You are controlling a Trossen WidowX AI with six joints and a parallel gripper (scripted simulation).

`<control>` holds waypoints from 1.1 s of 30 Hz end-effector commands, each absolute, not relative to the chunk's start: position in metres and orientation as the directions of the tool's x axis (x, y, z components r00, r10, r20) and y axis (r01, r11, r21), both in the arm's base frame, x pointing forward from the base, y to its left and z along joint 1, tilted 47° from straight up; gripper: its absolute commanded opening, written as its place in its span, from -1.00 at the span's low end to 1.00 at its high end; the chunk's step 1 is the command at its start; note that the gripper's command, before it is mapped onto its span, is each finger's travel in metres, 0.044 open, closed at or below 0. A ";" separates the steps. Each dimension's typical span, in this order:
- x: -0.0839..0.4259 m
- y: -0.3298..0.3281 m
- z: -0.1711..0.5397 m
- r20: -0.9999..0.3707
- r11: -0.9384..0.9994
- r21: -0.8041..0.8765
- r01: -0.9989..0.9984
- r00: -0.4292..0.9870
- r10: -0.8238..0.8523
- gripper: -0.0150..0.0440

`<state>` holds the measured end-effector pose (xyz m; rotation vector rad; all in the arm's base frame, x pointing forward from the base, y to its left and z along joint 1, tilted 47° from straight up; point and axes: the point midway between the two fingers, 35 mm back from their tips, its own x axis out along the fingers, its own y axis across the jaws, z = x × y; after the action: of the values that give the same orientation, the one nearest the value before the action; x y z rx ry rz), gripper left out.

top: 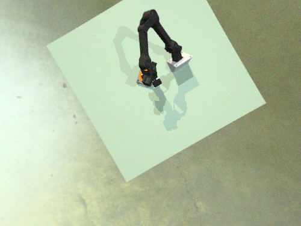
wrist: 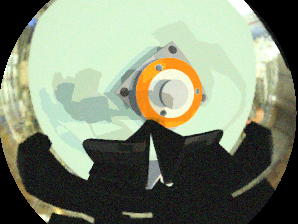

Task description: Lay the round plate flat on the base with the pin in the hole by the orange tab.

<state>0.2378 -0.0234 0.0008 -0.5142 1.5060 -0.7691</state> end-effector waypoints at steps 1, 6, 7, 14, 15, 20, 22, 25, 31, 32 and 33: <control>0.235 -0.025 0.005 -0.685 0.672 -0.727 0.137 -0.091 -0.723 -0.49; 0.231 -0.027 0.010 -0.685 0.672 -0.727 0.137 -0.091 -0.723 -0.49; 0.230 -0.027 0.011 -0.685 0.672 -0.728 0.137 -0.091 -0.723 -0.49; 0.226 -0.032 0.017 -0.685 0.672 -0.728 0.137 -0.092 -0.723 -0.49; 0.225 -0.033 0.017 -0.685 0.672 -0.728 0.137 -0.092 -0.723 -0.49; 0.223 -0.036 0.021 -0.685 0.672 -0.728 0.136 -0.092 -0.723 -0.49; 0.223 -0.037 0.023 -0.685 0.672 -0.728 0.136 -0.092 -0.723 -0.49; 0.222 -0.040 0.026 -0.684 0.672 -0.728 0.136 -0.092 -0.723 -0.49; 0.221 -0.045 0.031 -0.684 0.672 -0.728 0.136 -0.092 -0.723 -0.49; 0.221 -0.046 0.032 -0.684 0.671 -0.728 0.136 -0.092 -0.724 -0.49; 0.221 -0.047 0.033 -0.684 0.671 -0.728 0.136 -0.092 -0.724 -0.49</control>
<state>0.2209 -0.0437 0.0289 -0.5073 1.5069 -0.7724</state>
